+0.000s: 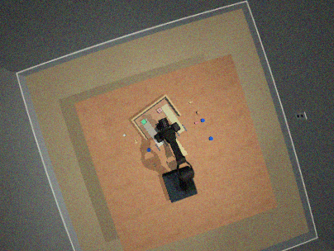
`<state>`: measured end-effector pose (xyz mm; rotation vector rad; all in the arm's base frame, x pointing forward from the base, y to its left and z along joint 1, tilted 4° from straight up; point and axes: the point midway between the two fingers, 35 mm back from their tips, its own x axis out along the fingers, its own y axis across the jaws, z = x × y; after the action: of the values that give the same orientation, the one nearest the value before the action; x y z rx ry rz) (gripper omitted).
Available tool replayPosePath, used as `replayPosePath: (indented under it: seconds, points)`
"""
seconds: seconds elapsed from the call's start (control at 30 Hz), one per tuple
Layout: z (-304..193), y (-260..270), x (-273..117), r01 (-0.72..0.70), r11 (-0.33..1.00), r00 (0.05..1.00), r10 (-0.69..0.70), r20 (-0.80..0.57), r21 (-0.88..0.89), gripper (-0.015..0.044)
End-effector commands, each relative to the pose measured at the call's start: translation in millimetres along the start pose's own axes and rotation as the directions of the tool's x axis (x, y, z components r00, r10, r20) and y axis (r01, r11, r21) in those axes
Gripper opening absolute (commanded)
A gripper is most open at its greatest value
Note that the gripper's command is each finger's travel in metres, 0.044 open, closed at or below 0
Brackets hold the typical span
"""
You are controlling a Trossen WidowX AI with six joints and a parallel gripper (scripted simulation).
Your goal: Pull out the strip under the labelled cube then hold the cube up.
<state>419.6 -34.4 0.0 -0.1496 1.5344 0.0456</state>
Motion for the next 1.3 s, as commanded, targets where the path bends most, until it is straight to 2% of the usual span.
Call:
replayPosePath:
  seconds: [0.0,0.5,0.63,0.87,1.0,1.27]
  points:
    - [-4.9,0.6,12.4,-0.001,1.0,1.0,0.001,-0.018,0.001,0.025]
    - [-5.0,0.6,13.4,-0.001,1.0,1.0,0.001,-0.018,0.001,0.025]
    - [-3.2,0.7,11.4,-0.002,1.0,1.0,0.002,-0.012,0.001,0.0145]
    - [-3.2,0.7,11.4,-0.002,1.0,1.0,0.002,-0.012,0.001,0.0098]
    - [-5.3,1.2,9.4,-0.002,1.0,1.0,0.002,-0.012,0.001,0.0]
    - [-32.7,7.1,-13.4,-0.002,1.0,1.0,0.002,-0.017,0.0,0.0]
